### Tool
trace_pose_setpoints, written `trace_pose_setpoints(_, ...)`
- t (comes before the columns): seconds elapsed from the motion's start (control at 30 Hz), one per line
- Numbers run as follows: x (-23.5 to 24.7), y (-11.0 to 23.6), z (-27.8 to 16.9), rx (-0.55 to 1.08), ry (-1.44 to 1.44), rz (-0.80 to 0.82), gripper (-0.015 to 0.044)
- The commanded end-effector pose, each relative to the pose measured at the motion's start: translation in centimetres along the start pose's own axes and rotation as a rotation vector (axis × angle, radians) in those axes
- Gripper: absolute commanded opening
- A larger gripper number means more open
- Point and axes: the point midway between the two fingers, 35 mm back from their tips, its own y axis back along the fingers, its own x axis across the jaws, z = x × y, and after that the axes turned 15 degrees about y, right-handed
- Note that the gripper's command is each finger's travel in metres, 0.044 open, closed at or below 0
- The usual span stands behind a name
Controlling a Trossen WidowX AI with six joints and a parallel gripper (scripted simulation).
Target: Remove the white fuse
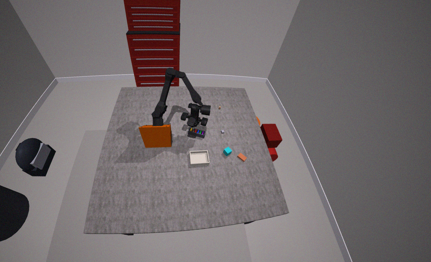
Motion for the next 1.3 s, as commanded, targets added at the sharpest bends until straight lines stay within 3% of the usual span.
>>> trace_pose_setpoints(0.0, 0.0, 0.6, 0.0, -0.004, 0.007, 0.0, 0.0)
trace_pose_setpoints(0.37, 2.0, 1.3, 2.9, -0.018, 0.006, 0.006, 0.0)
trace_pose_setpoints(1.27, 5.7, 2.0, 15.7, -0.034, 0.006, 0.01, 0.0)
